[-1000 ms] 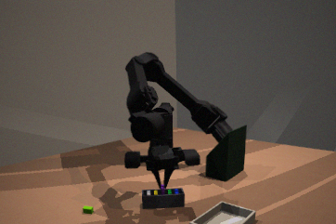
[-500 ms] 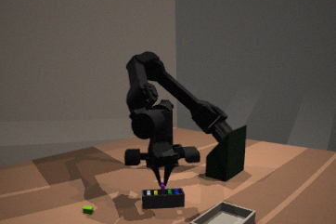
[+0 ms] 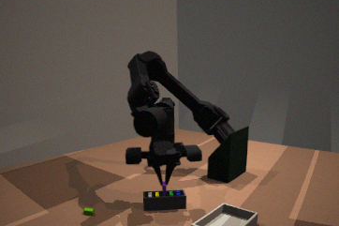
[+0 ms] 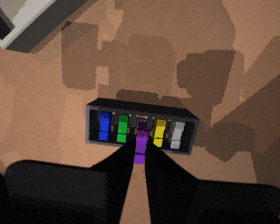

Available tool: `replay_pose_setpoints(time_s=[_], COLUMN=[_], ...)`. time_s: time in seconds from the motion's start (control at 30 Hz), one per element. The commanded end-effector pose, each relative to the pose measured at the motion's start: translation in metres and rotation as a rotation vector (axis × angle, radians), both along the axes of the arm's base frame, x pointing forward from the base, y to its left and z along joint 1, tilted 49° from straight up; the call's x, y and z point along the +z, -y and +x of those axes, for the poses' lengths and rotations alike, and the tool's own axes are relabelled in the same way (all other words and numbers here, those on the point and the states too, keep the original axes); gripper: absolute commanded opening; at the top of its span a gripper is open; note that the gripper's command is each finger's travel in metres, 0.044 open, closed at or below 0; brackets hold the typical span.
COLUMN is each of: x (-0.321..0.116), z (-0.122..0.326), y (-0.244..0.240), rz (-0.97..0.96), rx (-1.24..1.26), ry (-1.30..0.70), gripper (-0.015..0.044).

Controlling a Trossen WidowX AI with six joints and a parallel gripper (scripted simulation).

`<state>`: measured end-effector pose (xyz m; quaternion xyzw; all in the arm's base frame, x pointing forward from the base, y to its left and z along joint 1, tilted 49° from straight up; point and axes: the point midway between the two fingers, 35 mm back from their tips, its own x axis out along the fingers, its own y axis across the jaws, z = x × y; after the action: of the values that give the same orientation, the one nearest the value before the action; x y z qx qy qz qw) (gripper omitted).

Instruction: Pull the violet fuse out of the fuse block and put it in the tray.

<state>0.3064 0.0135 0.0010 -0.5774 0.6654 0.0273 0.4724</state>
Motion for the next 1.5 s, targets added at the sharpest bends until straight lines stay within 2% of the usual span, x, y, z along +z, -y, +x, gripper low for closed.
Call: replay_pose_setpoints(time_s=[0.0,0.83,1.47], x=[0.002,0.018,-0.049], z=[0.000,-0.003,0.004], y=[-0.003,-0.022,-0.093], rz=[0.007,0.007,0.025], rx=[-0.002,-0.001,0.003], ry=[0.005,0.005,0.004], gripper=[0.0000,0.0000,0.0000])
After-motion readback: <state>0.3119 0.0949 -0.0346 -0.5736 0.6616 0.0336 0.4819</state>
